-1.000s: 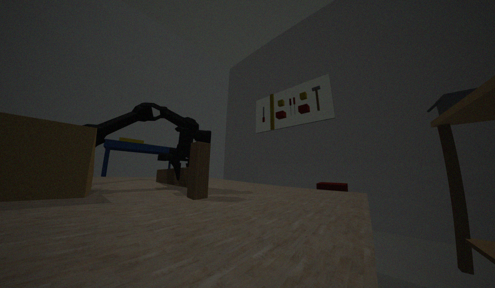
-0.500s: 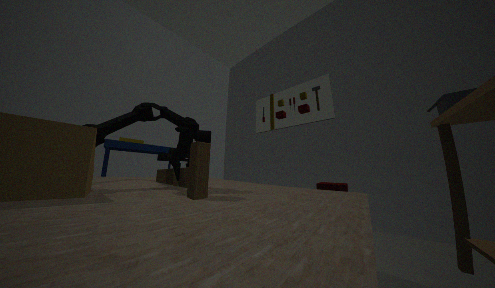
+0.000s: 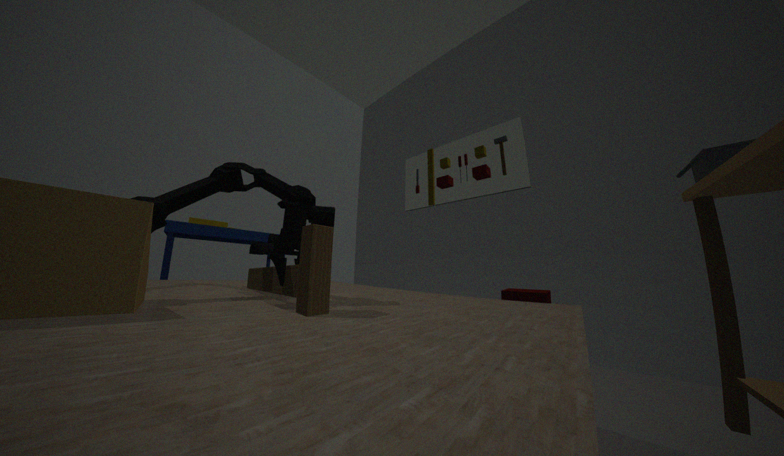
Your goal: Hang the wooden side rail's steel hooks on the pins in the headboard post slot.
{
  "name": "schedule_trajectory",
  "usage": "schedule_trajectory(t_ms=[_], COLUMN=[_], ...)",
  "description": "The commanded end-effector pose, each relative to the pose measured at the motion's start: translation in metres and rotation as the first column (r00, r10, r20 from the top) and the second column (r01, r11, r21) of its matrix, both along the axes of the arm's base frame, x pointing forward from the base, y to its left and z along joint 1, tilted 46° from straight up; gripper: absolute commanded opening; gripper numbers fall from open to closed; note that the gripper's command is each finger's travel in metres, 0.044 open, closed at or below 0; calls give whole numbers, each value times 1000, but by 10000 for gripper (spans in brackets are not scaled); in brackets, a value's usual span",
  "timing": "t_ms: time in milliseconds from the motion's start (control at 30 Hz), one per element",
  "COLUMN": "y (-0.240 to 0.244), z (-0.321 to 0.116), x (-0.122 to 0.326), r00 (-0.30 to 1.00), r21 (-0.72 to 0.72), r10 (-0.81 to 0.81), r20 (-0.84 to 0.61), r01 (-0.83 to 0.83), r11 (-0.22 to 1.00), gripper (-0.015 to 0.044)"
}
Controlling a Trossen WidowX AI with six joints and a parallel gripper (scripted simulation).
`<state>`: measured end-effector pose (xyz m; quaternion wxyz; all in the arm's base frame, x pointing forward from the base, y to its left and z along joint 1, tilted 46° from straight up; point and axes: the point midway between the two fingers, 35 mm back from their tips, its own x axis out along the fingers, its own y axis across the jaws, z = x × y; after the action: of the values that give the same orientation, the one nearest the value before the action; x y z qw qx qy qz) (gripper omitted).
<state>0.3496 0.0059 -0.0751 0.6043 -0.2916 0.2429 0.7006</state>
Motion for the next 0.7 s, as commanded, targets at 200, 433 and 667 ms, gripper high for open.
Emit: schedule_trajectory(t_ms=[200,433,667], y=[-7,-7,-8], z=[1,1,0], x=[4,5,6], r00=[1000,1000,1000], r21=[-6,-7,-7], r10=[-6,-6,-6], r20=[13,13,13], r01=[6,6,6], r11=[1000,1000,1000], gripper=[0,0,0])
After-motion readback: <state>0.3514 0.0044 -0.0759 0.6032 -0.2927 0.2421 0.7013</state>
